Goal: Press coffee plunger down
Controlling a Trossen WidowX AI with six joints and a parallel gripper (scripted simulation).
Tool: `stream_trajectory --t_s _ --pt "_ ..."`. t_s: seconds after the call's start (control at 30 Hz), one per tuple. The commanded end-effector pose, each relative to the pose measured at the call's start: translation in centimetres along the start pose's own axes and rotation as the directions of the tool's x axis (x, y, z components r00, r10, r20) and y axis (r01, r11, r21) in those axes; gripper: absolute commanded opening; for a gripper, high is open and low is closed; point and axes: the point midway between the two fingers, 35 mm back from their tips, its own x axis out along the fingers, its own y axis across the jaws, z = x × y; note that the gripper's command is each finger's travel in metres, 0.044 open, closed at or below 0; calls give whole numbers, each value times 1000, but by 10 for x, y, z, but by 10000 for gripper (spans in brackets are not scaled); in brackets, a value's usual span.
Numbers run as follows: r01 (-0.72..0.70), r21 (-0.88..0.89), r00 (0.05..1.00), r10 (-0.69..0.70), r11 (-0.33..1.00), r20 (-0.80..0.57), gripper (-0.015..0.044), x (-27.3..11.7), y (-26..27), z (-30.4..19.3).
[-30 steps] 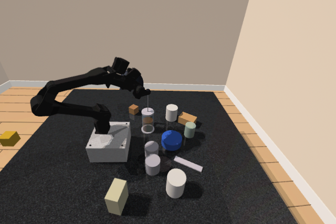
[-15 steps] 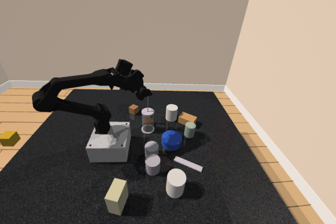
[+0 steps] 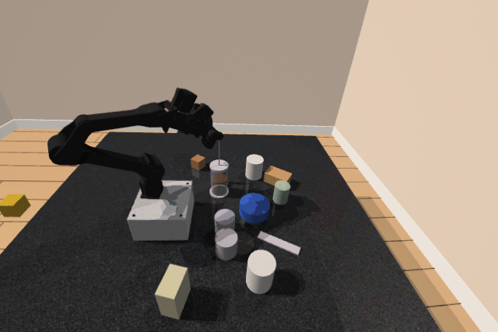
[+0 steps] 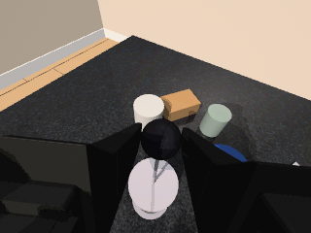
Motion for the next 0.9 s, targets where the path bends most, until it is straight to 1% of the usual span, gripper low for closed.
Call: stream_trajectory --t_s 0.0,0.87 --pt "-1 -3 1000 1 1000 0 131 0 0 0" --pt "0 -3 1000 0 1000 1 131 26 1 -27"
